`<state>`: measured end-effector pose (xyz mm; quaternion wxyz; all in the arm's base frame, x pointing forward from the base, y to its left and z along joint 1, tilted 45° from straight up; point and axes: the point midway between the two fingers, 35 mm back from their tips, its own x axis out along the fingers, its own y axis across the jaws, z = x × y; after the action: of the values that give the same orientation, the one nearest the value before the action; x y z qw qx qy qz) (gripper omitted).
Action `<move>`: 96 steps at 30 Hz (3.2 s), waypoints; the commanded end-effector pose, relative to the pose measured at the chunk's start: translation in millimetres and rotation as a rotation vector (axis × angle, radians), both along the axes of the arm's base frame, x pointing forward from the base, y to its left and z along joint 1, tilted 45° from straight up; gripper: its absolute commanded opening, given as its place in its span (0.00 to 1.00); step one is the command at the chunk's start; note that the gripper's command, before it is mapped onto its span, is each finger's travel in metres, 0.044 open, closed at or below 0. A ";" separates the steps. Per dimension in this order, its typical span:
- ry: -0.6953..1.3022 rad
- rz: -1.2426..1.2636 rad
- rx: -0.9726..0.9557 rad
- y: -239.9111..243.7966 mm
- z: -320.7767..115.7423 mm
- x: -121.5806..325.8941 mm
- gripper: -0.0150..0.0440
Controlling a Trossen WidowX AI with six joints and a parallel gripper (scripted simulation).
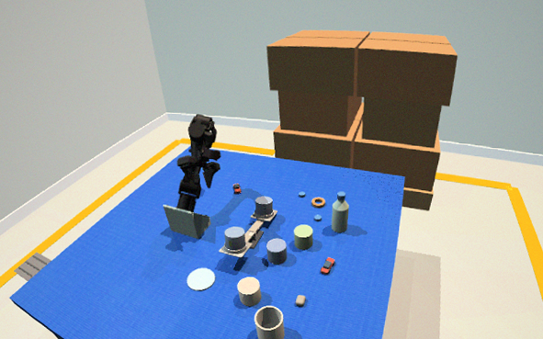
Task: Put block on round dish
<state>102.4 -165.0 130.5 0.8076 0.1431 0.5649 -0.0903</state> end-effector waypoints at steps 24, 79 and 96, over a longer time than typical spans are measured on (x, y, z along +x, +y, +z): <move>-0.581 -0.069 0.510 12.3 6.7 52.0 1.00; 0.600 -1.064 1.000 142.2 33.2 192.4 1.00; 0.683 -1.185 0.975 170.1 24.5 202.9 1.00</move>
<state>305.3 3.5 158.1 0.2608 0.7131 0.5867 -0.2816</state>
